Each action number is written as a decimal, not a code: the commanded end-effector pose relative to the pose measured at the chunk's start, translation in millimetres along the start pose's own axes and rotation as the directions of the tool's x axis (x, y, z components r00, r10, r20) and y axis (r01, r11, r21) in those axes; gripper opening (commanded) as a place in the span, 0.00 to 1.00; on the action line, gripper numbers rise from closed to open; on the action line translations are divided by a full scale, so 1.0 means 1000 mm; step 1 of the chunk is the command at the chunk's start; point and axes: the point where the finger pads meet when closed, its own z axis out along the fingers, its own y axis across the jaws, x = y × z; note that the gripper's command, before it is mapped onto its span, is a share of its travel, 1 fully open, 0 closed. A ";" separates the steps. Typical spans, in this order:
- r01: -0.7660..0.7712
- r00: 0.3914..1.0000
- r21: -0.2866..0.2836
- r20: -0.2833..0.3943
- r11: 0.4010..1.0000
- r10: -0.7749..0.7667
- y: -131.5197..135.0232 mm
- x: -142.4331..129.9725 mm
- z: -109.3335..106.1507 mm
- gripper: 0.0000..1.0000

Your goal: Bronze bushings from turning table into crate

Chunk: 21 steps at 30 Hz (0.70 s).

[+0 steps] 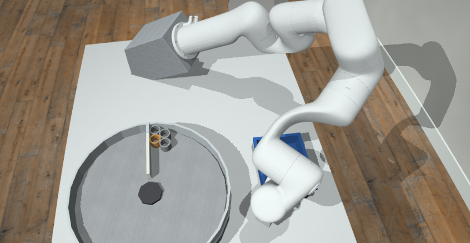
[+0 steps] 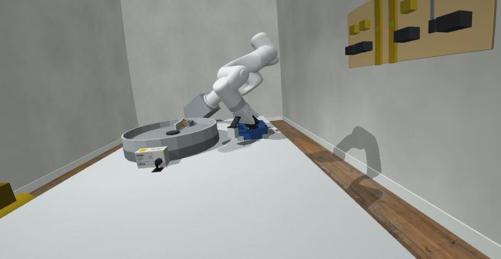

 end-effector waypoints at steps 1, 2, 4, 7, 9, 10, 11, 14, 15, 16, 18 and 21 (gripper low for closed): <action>0.001 1.000 0.001 -0.004 1.000 -0.001 0.000 0.000 -0.002 0.11; 0.001 1.000 0.001 -0.004 1.000 -0.001 0.000 0.000 -0.002 0.11; 0.001 1.000 0.001 -0.004 1.000 -0.001 0.000 0.000 -0.002 0.11; 0.001 1.000 0.001 -0.004 1.000 -0.001 0.000 0.000 -0.002 0.11; 0.001 1.000 0.001 -0.004 1.000 -0.001 0.000 0.000 -0.002 0.11; 0.001 1.000 0.001 -0.004 1.000 -0.001 0.000 0.000 -0.002 0.11; 0.001 1.000 0.001 -0.004 1.000 -0.001 0.000 0.000 -0.002 0.11; 0.001 1.000 0.001 -0.004 1.000 -0.001 0.000 -0.001 -0.004 0.11; 0.001 1.000 0.001 -0.004 1.000 -0.001 0.000 -0.002 -0.005 0.11; 0.001 1.000 0.001 -0.004 1.000 -0.001 0.000 -0.003 -0.006 0.11; 0.001 1.000 0.001 -0.004 1.000 -0.001 0.000 -0.007 -0.010 0.11; 0.001 1.000 0.001 -0.004 1.000 -0.001 0.000 -0.009 -0.012 0.11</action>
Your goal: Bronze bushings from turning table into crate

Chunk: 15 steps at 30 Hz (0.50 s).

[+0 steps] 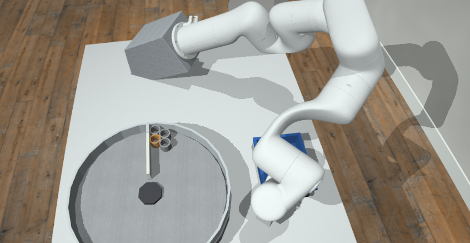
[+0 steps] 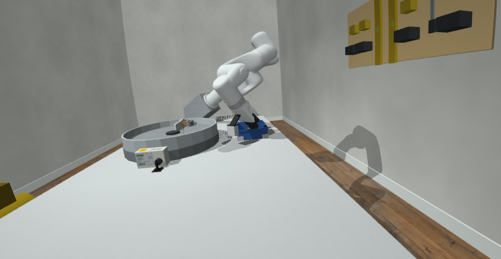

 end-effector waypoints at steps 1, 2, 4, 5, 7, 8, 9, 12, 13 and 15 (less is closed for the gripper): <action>0.001 1.000 0.001 -0.004 1.000 -0.001 0.000 -0.005 -0.009 0.11; 0.001 1.000 0.001 -0.004 1.000 -0.001 0.000 -0.008 -0.011 0.11; 0.001 1.000 0.001 -0.004 1.000 -0.001 0.000 -0.014 -0.018 0.11; 0.001 1.000 0.001 -0.004 1.000 -0.001 0.000 -0.017 -0.022 0.11; 0.001 1.000 0.001 -0.004 1.000 -0.001 0.000 -0.023 -0.029 0.11; 0.001 1.000 0.001 -0.004 1.000 -0.001 0.000 -0.026 -0.033 0.11; 0.001 1.000 0.001 -0.004 1.000 -0.001 0.000 -0.029 -0.036 0.11; 0.001 1.000 0.001 -0.004 1.000 -0.001 0.000 -0.038 -0.047 0.11; 0.001 1.000 0.001 -0.004 1.000 -0.001 0.000 -0.040 -0.050 0.11; 0.001 1.000 0.001 -0.004 1.000 -0.001 0.000 -0.045 -0.055 0.11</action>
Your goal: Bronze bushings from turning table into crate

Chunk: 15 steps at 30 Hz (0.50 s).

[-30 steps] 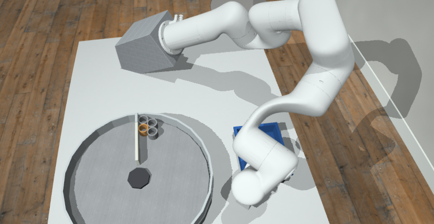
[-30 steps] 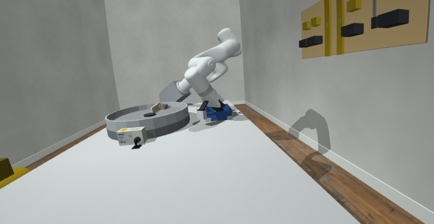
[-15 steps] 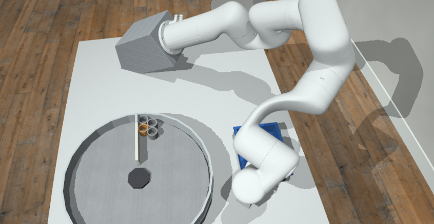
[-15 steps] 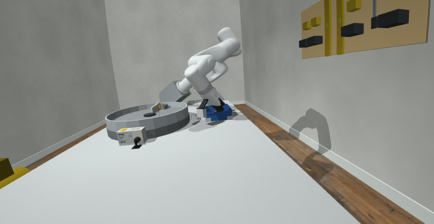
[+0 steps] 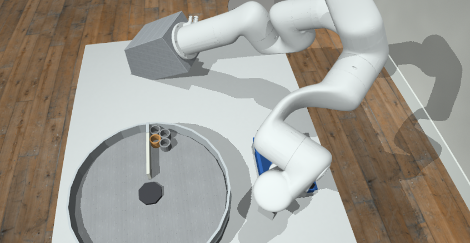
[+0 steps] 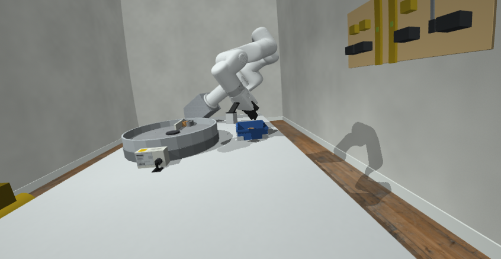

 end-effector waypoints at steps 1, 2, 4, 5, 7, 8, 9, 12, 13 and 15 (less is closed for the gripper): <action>0.001 1.000 0.001 -0.003 1.000 -0.001 0.000 -0.011 -0.015 0.11; 0.001 1.000 0.001 -0.003 1.000 -0.001 0.000 -0.011 -0.015 0.11; 0.001 1.000 0.001 -0.003 1.000 -0.001 0.000 -0.015 -0.019 0.11; 0.001 1.000 0.001 -0.003 1.000 -0.001 0.000 -0.016 -0.021 0.11; 0.001 1.000 0.001 -0.003 1.000 -0.001 0.000 -0.018 -0.023 0.11; 0.001 1.000 0.001 -0.003 1.000 -0.001 0.000 -0.019 -0.024 0.11; 0.001 1.000 0.001 -0.003 1.000 -0.001 0.000 -0.019 -0.024 0.11; 0.001 1.000 0.001 -0.003 1.000 -0.001 0.000 -0.020 -0.025 0.11; 0.001 1.000 0.001 -0.003 1.000 -0.001 0.000 -0.020 -0.025 0.11; 0.001 1.000 0.001 -0.003 1.000 -0.001 0.000 -0.020 -0.025 0.11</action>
